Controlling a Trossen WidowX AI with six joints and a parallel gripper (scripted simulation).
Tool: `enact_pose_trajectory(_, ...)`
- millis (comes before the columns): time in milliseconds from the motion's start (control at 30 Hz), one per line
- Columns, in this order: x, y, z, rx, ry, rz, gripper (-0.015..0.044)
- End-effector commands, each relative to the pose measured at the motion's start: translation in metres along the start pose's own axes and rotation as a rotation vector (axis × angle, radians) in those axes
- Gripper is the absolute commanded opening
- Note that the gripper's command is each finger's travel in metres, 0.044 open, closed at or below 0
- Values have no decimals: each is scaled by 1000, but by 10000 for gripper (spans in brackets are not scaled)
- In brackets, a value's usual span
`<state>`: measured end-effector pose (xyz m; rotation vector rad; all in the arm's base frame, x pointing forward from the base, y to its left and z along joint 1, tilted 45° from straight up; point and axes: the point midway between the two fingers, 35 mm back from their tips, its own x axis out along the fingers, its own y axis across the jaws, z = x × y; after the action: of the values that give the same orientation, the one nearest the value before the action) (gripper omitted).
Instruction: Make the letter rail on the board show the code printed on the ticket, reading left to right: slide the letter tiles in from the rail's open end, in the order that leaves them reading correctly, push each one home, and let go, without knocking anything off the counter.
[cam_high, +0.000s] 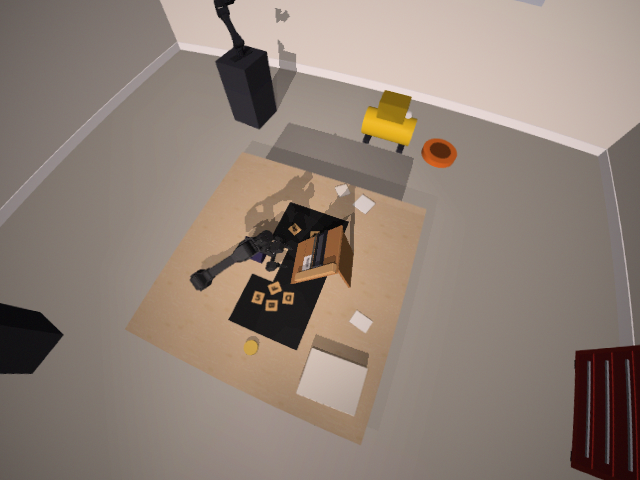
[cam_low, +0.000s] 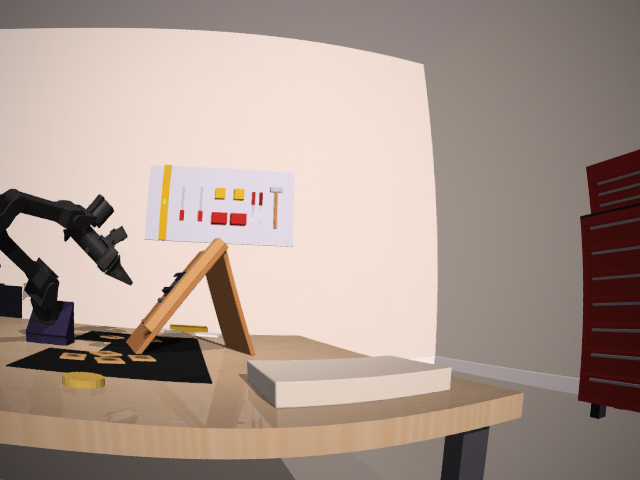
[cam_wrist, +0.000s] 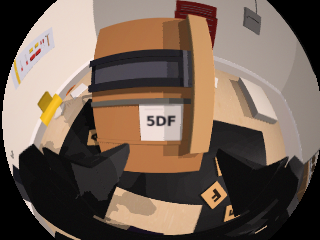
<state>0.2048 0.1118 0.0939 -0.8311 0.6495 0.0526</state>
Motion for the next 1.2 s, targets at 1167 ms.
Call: enact_pose_trajectory(1167, -61, 11, 165, -1513, -17, 432, 440)
